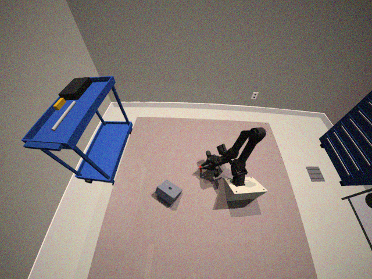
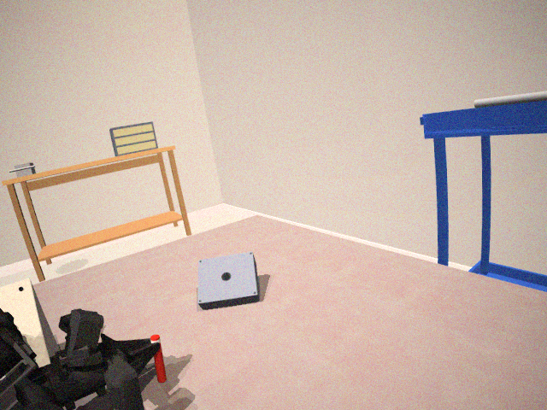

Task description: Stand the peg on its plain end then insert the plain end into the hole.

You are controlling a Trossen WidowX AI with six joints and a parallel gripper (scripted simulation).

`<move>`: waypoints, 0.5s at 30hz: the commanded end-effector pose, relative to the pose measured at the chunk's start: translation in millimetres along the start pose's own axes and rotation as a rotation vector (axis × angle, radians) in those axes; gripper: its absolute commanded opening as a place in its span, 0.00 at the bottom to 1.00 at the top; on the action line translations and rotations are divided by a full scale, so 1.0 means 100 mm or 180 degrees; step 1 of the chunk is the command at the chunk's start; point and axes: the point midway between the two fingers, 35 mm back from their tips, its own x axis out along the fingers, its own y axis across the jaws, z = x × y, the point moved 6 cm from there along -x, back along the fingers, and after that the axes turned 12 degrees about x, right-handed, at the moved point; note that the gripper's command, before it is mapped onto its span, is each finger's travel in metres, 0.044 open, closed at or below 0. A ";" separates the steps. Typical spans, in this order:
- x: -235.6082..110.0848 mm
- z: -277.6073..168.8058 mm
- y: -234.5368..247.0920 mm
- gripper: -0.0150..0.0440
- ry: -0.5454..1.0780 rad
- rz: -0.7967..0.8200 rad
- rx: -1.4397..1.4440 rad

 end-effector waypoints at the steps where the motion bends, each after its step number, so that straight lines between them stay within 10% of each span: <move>1: -0.01 -0.01 0.00 0.34 0.0001 0.0000 -0.0001; 15: -0.03 -0.05 0.00 0.34 -0.0056 0.0026 -0.0004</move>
